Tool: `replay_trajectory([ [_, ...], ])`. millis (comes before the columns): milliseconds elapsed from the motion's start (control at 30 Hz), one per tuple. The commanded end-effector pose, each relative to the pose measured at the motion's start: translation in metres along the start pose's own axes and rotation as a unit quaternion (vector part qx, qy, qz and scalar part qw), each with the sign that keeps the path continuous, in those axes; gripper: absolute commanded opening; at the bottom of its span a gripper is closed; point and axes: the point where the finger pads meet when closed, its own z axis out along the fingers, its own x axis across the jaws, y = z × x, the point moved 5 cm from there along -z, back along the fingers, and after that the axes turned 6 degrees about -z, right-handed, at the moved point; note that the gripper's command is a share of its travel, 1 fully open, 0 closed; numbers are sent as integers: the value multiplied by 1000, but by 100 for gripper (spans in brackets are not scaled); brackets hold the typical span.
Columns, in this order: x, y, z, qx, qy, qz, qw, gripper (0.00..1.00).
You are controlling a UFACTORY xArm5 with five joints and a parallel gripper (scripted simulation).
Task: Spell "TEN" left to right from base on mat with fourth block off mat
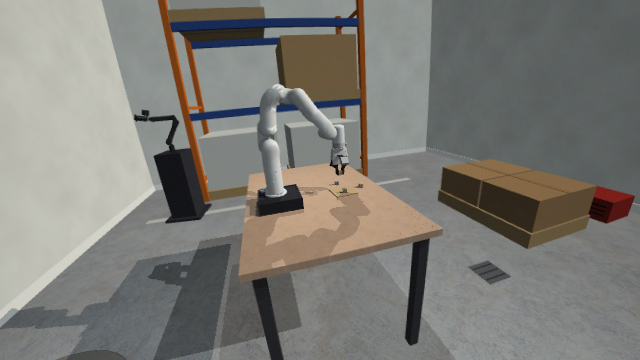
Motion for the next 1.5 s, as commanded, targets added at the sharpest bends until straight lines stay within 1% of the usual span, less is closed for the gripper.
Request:
replay_trajectory([
  [0, -1, 0, 3, 0, -1, 0, 1000, 21],
  [167, -1, 0, 20, 0, -1, 0, 1000, 21],
  [500, -1, 0, 68, 0, -1, 0, 1000, 21],
  [567, -1, 0, 68, 0, -1, 0, 1000, 21],
  [767, -1, 0, 86, 0, -1, 0, 1000, 21],
  [933, -1, 0, 91, 0, -1, 0, 1000, 21],
  [1467, -1, 0, 91, 0, -1, 0, 1000, 21],
])
